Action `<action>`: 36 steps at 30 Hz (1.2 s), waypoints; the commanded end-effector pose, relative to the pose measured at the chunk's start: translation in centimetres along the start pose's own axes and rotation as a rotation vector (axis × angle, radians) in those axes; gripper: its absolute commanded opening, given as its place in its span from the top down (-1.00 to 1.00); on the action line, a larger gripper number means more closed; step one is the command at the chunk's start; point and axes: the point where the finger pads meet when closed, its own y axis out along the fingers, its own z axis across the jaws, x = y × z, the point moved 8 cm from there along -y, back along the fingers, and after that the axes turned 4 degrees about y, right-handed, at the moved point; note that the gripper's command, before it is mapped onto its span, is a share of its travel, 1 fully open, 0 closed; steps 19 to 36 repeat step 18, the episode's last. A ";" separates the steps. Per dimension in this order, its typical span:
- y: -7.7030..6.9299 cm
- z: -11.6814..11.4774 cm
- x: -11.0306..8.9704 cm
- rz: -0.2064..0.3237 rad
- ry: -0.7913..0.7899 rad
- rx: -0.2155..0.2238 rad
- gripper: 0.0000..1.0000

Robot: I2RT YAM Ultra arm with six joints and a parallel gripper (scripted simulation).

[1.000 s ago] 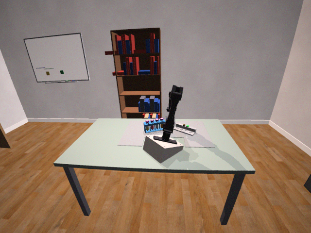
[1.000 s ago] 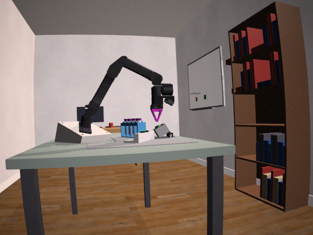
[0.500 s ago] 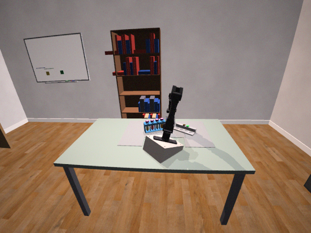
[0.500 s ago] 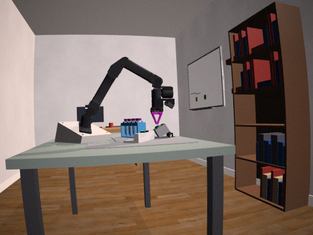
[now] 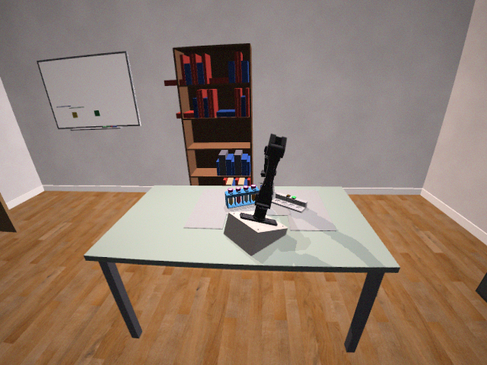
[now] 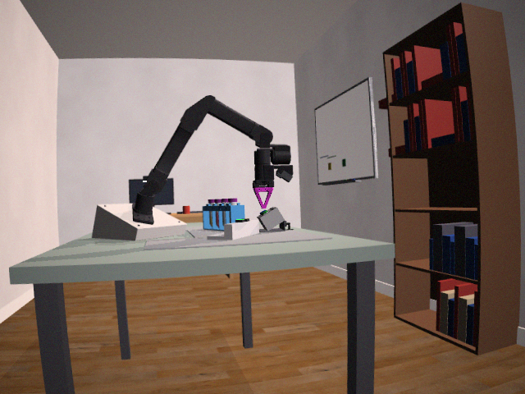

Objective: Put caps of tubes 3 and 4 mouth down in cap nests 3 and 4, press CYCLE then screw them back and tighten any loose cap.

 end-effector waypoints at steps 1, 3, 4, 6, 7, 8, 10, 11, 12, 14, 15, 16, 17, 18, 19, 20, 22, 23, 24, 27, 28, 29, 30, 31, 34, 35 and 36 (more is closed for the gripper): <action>-0.6 -0.1 0.2 -0.019 0.000 0.005 1.00; -0.6 -0.1 0.2 -0.019 0.000 0.005 1.00; -0.6 -0.1 0.2 -0.019 0.000 0.005 1.00; -0.6 -0.1 0.2 -0.019 0.000 0.005 1.00; -0.6 -0.1 0.2 -0.019 0.000 0.005 1.00; -0.5 -0.1 0.2 -0.019 0.000 0.005 1.00; -0.4 -0.1 0.2 -0.019 0.000 0.005 1.00; -0.3 -0.1 0.2 -0.019 0.000 0.005 1.00; -0.3 -0.1 0.2 -0.019 0.000 0.005 1.00; -0.1 -0.1 0.2 -0.019 0.000 0.005 1.00; -0.1 -0.1 0.2 -0.019 0.000 0.005 1.00; 0.0 -0.1 0.2 -0.019 0.000 0.005 1.00; 0.1 -0.1 0.2 -0.019 0.000 0.005 1.00; 0.1 -0.1 0.2 -0.019 0.000 0.005 1.00; 0.1 -0.1 0.2 -0.019 0.000 0.005 1.00; 0.1 -0.1 0.2 -0.019 0.000 0.005 1.00; 0.1 -0.1 0.2 -0.019 0.000 0.005 1.00; 0.1 -0.1 0.2 -0.019 0.000 0.005 1.00; 0.1 -0.1 0.2 -0.019 0.000 0.005 1.00; 0.1 -0.1 0.2 -0.019 0.000 0.005 1.00; 0.1 -0.1 0.2 -0.019 0.000 0.005 1.00; 0.1 -0.1 0.2 -0.019 0.000 0.005 1.00; 0.1 -0.1 0.2 -0.019 0.000 0.005 1.00; 0.1 -0.1 0.2 -0.019 0.000 0.005 1.00; 0.1 -0.1 0.2 -0.019 0.000 0.005 1.00; 0.1 -0.1 0.2 -0.019 0.000 0.005 1.00; 0.1 -0.1 0.2 -0.019 0.000 0.005 1.00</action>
